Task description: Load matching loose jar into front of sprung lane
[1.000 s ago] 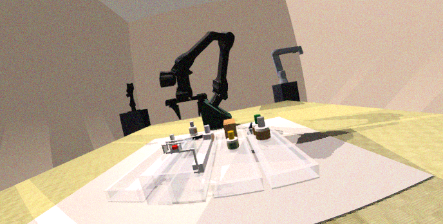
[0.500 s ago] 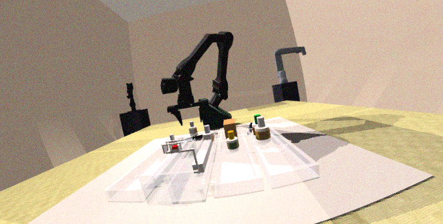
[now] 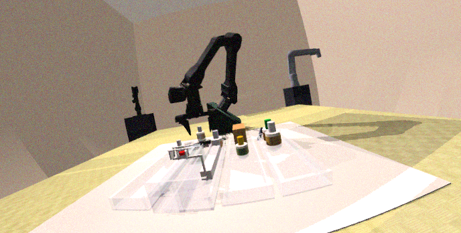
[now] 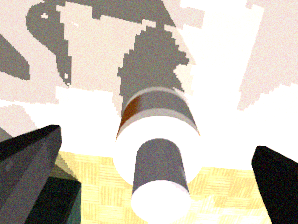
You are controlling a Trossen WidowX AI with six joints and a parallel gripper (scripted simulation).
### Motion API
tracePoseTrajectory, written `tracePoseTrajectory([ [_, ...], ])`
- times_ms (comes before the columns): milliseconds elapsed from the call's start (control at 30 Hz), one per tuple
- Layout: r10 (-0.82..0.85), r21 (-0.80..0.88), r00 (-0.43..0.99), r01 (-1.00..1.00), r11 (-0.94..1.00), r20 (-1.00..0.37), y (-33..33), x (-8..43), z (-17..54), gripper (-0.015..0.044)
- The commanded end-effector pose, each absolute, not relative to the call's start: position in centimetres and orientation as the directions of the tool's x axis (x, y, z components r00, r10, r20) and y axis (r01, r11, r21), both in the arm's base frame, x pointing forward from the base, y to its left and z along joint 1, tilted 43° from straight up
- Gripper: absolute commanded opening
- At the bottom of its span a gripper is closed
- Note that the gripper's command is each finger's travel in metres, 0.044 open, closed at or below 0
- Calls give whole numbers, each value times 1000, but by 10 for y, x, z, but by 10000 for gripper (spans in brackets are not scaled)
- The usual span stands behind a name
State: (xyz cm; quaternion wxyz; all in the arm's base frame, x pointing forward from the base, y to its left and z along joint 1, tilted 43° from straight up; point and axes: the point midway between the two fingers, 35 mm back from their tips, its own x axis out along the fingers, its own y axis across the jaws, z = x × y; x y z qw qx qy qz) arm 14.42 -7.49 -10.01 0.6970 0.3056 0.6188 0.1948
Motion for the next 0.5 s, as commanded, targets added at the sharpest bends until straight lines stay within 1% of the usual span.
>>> tracePoseTrajectory([
  [0,651,670,163,113,734,-741,-72,145,-102,414],
  [300,651,670,163,113,734,-741,-72,145,-102,177],
  [467,651,670,163,113,734,-741,-72,145,-102,144],
])
